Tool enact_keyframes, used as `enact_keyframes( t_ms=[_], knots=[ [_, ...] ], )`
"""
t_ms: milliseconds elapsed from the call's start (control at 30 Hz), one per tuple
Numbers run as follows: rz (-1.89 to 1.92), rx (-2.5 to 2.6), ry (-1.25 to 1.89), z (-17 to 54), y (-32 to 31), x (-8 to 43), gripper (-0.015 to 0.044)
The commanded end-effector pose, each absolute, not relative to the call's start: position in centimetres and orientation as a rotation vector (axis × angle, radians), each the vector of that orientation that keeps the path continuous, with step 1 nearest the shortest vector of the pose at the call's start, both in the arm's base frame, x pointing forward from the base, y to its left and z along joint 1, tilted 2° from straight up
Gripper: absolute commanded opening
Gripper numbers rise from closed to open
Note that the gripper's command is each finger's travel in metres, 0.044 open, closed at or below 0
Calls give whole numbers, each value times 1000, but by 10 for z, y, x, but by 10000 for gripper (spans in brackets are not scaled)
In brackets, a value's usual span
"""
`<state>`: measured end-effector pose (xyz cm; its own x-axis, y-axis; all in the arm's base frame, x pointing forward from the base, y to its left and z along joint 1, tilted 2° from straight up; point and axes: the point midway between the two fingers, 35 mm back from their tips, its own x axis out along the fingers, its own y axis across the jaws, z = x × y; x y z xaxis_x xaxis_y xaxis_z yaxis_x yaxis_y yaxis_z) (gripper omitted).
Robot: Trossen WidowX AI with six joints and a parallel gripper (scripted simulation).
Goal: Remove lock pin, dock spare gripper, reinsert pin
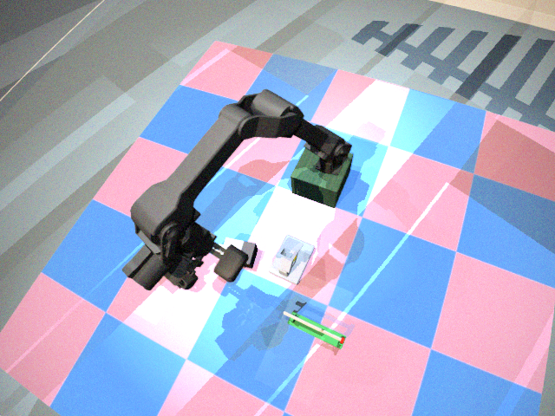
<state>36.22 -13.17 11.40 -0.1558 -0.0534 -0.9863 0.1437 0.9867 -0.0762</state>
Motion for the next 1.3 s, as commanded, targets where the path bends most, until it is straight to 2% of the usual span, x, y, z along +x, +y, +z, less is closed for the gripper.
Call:
enact_keyframes(
  t_ms=[0, 267, 500, 833, 1133, 1267],
  knots=[
    [-363, 128, 1671, 105, -131, 356, 440],
    [-925, 403, 1286, 90, -132, 337, 440],
    [-1234, 684, 848, 79, -131, 311, 440],
    [-1240, 692, 836, 75, -131, 311, 440],
    [-1249, 692, 842, 13, -133, 311, 440],
    [-1250, 692, 842, 8, -132, 310, 440]
  ],
)
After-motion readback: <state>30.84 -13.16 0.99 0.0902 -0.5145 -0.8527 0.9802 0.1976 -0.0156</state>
